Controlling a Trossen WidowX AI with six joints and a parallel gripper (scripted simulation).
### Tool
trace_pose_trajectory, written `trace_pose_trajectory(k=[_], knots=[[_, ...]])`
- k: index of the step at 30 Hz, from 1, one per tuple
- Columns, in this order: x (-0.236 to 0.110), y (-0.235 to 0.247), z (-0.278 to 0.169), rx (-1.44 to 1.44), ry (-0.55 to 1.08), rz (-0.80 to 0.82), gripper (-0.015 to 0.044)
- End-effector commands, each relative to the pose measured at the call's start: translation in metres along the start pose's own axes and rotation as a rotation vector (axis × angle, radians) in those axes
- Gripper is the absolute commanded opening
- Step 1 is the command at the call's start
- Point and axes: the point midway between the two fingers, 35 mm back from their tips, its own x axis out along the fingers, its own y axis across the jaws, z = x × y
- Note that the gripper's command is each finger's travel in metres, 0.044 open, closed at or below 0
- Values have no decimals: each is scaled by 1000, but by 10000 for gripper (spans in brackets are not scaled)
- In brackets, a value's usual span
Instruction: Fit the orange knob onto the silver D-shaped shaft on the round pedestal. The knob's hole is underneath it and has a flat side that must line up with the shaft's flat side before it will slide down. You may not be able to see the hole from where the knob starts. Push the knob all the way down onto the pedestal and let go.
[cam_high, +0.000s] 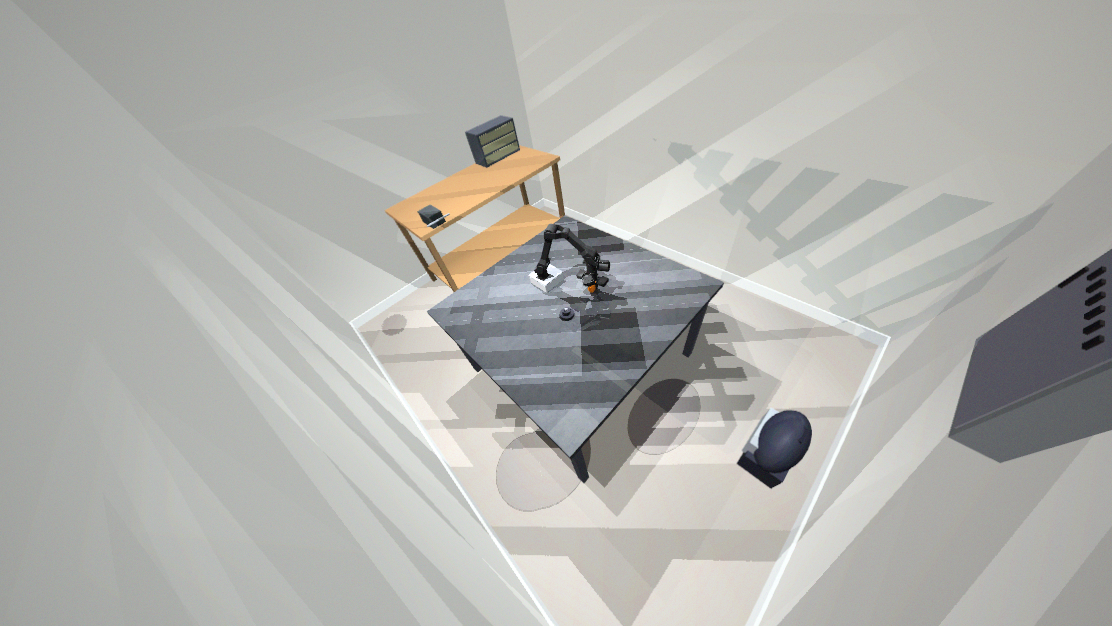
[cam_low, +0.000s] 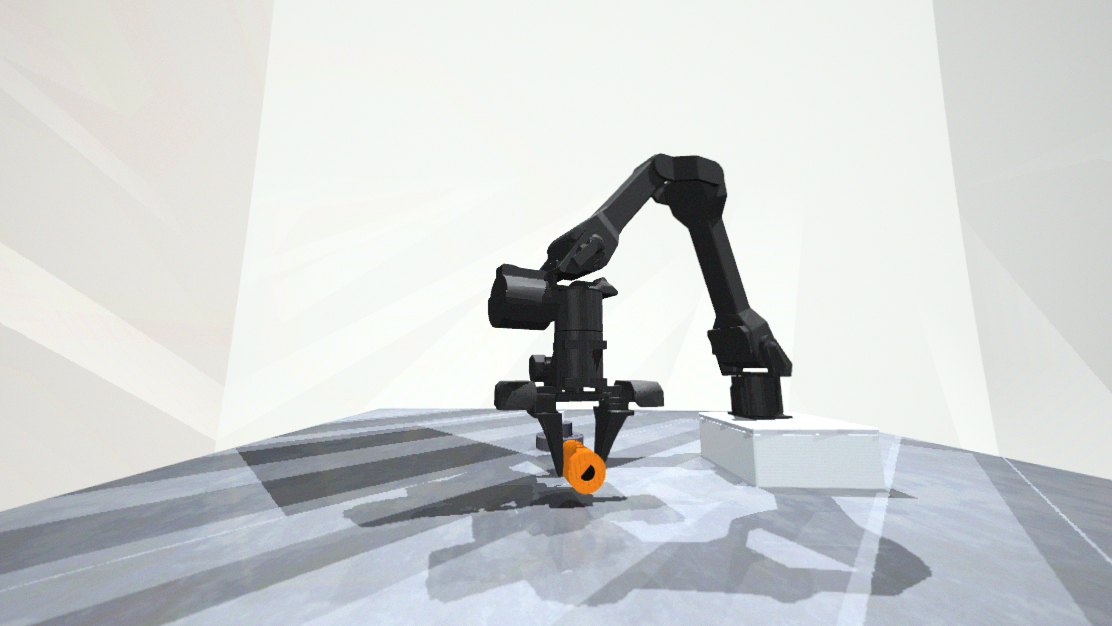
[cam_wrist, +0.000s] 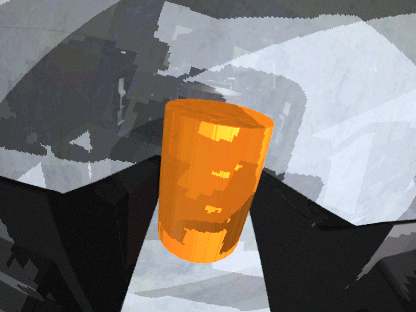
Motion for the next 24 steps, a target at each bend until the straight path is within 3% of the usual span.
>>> trace_pose_trajectory(k=[1, 24], knots=[[-1, 1, 0, -151, -3, 3, 179], [-1, 1, 0, -652, -4, 3, 179]])
